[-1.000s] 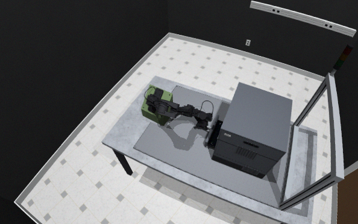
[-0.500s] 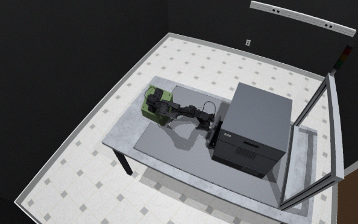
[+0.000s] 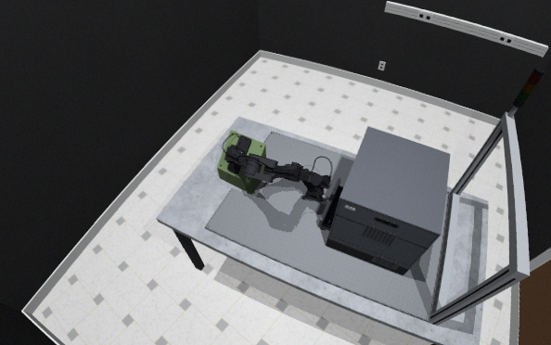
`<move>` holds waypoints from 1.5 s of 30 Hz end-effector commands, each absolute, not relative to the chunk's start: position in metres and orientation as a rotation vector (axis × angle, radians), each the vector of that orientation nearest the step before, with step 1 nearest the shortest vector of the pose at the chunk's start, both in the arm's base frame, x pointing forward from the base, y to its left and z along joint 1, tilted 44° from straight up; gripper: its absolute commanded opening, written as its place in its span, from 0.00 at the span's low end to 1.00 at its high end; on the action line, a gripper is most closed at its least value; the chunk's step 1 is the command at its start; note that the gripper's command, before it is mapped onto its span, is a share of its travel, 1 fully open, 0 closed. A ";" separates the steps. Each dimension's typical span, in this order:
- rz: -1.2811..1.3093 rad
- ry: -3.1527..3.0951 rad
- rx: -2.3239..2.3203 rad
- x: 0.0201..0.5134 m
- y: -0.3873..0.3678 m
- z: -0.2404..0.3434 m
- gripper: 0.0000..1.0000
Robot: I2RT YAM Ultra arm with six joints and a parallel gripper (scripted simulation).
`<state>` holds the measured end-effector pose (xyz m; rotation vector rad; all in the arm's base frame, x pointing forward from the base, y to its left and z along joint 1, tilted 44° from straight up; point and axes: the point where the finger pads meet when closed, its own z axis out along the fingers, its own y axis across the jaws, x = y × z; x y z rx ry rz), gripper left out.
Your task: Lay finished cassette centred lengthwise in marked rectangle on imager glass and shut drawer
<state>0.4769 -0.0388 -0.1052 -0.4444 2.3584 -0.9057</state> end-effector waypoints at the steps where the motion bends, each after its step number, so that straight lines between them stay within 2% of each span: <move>1: -0.878 2.322 -0.449 0.492 -0.033 -0.100 0.00; 25: -0.878 2.322 -0.449 0.492 -0.033 -0.100 0.00; 26: -0.872 2.333 -0.482 0.475 -0.038 -0.112 0.00; 31: -0.834 2.247 -0.508 0.484 -0.037 -0.111 0.00; 32: -0.832 2.213 -0.487 0.499 -0.035 -0.102 0.00; 45: -0.832 2.235 -0.504 0.510 -0.033 -0.107 0.00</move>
